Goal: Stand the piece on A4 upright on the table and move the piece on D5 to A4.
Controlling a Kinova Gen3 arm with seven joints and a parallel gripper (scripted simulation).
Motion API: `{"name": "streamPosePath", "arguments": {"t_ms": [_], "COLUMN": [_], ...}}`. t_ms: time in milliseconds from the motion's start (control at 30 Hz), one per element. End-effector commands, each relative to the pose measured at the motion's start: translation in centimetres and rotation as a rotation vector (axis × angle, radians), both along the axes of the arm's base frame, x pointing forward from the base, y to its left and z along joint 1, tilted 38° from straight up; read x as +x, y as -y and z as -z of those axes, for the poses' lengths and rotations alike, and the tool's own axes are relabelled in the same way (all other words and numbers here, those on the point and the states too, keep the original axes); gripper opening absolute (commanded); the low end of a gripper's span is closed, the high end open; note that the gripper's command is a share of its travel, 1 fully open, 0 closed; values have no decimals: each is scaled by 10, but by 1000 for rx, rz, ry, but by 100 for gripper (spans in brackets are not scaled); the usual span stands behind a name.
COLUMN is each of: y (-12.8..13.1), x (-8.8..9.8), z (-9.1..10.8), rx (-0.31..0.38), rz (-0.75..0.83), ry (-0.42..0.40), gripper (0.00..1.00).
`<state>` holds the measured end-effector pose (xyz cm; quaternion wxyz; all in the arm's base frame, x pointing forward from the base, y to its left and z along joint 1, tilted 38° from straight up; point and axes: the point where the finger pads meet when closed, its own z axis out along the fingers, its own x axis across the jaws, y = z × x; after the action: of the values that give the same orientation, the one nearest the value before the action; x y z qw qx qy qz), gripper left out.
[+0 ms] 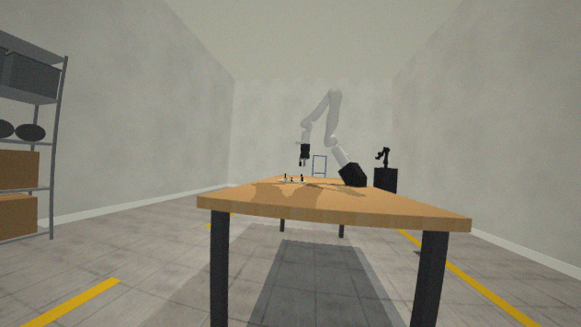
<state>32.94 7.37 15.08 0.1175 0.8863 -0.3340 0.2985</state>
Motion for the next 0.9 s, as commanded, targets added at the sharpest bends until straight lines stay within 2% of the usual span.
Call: {"name": "streamPosePath", "arguments": {"t_ms": [0,867], "y": [0,11], "x": [0,12], "z": [0,20], "rx": [0,-3], "rz": [0,1], "ry": [0,1], "gripper": [79,79]}}
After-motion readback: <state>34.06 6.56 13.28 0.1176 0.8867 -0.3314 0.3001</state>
